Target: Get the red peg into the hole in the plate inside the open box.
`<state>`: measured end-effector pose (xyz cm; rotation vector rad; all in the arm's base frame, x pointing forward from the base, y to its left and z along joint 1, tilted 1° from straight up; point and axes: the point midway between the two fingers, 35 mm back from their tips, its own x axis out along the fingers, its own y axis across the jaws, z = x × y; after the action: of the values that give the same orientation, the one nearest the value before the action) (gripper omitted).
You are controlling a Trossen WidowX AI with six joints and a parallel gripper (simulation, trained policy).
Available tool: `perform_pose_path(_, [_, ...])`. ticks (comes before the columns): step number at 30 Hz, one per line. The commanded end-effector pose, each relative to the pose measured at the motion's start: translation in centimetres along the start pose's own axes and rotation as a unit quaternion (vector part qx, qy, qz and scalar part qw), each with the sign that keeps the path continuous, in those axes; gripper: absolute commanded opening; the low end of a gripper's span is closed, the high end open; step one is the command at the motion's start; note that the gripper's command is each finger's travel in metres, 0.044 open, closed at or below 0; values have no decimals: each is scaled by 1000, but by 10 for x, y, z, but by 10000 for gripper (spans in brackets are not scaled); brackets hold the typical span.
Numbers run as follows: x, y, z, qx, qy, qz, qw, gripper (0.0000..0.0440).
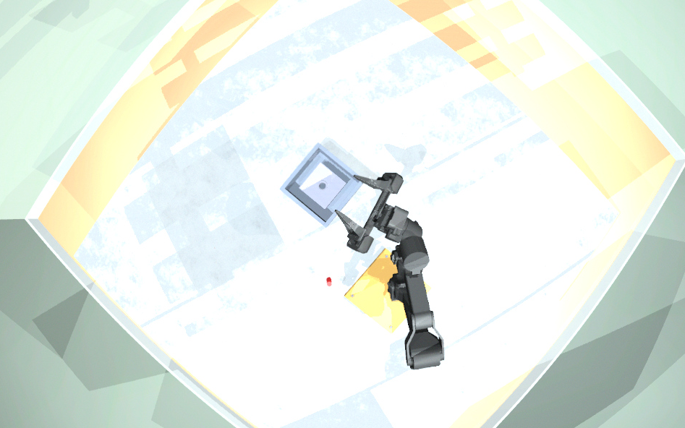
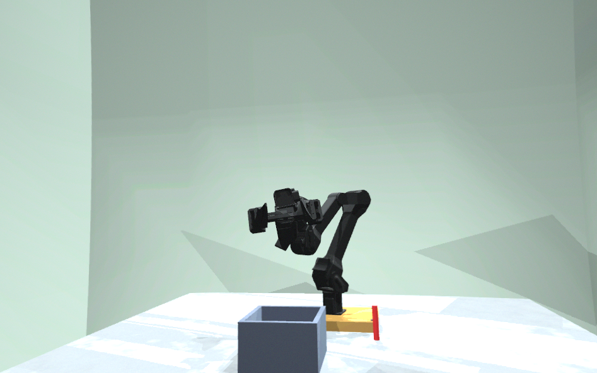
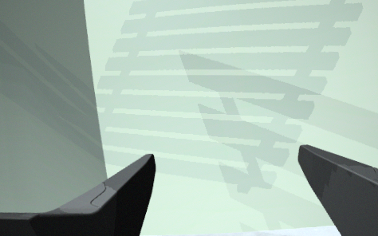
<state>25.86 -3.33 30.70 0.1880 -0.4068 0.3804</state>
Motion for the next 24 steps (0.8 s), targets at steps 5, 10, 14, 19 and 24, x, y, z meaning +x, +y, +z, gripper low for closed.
perform_pose_path(5, [17,8,9,31,-12,7,999,440])
perform_pose_path(10, [42,22,15,104,-8,8,995,440])
perform_pose_path(14, [59,37,15,169,11,7,986,440])
perform_pose_path(19, [74,58,10,243,47,-2,969,440])
perform_pose_path(24, [81,76,-3,308,94,-21,947,440])
